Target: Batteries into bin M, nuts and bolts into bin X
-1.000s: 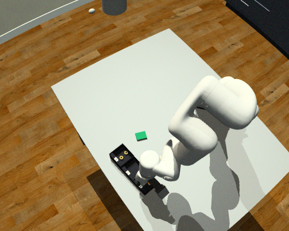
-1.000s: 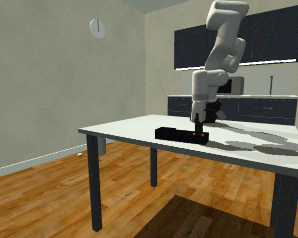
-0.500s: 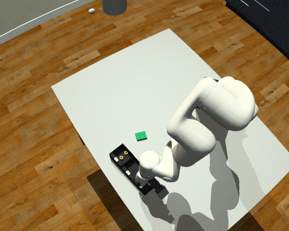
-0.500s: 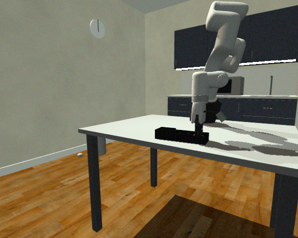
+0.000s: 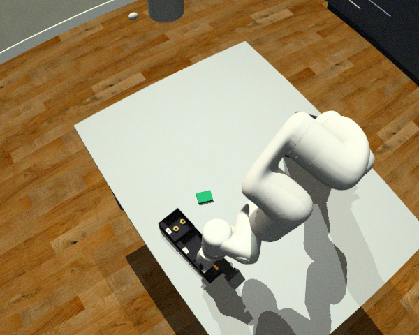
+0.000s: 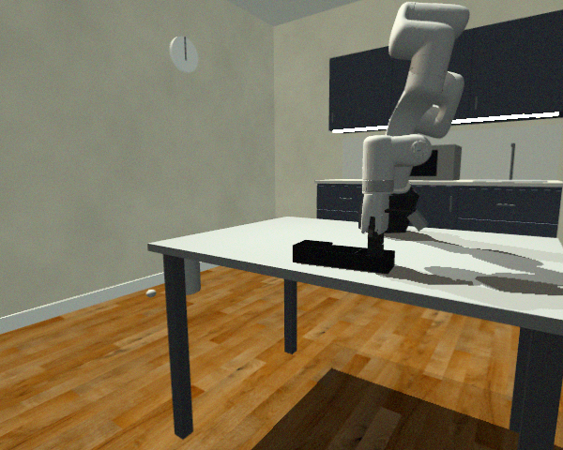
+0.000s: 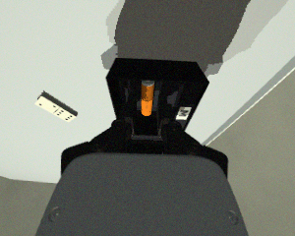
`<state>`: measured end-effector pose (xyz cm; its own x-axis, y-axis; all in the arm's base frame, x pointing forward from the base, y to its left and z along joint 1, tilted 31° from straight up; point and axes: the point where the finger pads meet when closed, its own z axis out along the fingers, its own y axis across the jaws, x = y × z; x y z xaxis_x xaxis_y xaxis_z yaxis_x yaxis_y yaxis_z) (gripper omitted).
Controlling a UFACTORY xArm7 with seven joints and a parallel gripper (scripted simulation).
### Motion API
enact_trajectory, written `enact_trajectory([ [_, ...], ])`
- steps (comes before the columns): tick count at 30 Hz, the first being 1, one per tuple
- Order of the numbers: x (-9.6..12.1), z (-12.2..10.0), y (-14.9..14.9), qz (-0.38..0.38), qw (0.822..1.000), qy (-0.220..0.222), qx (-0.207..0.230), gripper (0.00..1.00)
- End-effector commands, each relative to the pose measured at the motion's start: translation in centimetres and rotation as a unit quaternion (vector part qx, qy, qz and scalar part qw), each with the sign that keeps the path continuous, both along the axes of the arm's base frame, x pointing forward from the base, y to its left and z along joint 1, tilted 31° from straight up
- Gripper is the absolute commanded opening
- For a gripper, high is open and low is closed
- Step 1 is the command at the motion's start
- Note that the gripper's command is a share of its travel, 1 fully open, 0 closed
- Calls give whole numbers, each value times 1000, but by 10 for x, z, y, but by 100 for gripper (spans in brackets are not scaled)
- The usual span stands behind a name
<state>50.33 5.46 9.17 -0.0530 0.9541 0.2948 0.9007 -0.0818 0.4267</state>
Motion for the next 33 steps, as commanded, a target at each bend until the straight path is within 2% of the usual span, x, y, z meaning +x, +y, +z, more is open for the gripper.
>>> enact_trajectory([
  [1, 1, 1, -1, -1, 1000, -1, 0, 28],
  [27, -12, 26, -9, -1, 1000, -1, 0, 28],
  [33, -20, 43, -15, -1, 1000, -2, 0, 28],
])
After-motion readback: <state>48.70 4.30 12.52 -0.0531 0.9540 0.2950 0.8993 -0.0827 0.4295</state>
